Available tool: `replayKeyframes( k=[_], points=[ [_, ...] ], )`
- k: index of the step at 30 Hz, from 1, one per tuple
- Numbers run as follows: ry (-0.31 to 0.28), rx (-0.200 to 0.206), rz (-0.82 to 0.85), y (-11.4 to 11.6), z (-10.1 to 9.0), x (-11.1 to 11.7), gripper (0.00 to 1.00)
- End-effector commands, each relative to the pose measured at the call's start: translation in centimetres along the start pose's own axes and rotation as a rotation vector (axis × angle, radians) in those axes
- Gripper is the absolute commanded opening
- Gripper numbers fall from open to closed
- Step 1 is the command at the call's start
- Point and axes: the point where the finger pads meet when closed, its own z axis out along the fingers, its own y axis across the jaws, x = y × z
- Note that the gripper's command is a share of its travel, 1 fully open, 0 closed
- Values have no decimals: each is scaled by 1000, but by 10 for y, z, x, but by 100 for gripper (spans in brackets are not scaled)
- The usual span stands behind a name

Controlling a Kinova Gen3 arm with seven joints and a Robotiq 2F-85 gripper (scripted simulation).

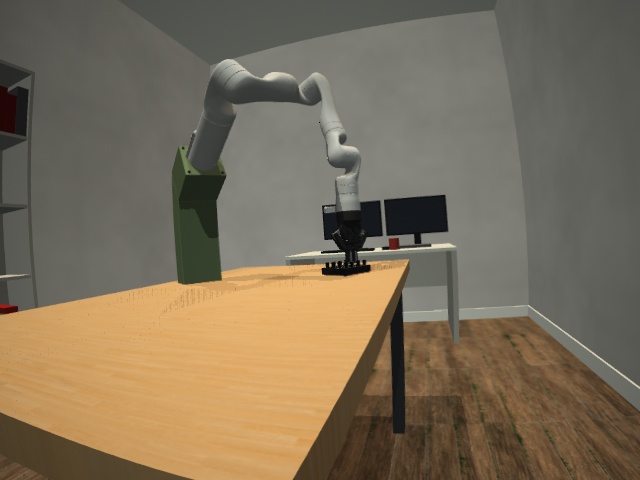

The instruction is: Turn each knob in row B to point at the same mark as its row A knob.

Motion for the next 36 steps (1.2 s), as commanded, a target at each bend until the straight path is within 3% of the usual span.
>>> replayKeyframes(
  k=[1,36],
  points=[
    [-1,-1,-23,0,0,0,8],
    [-1,-1,-116,0,0,0,8]
  ],
)
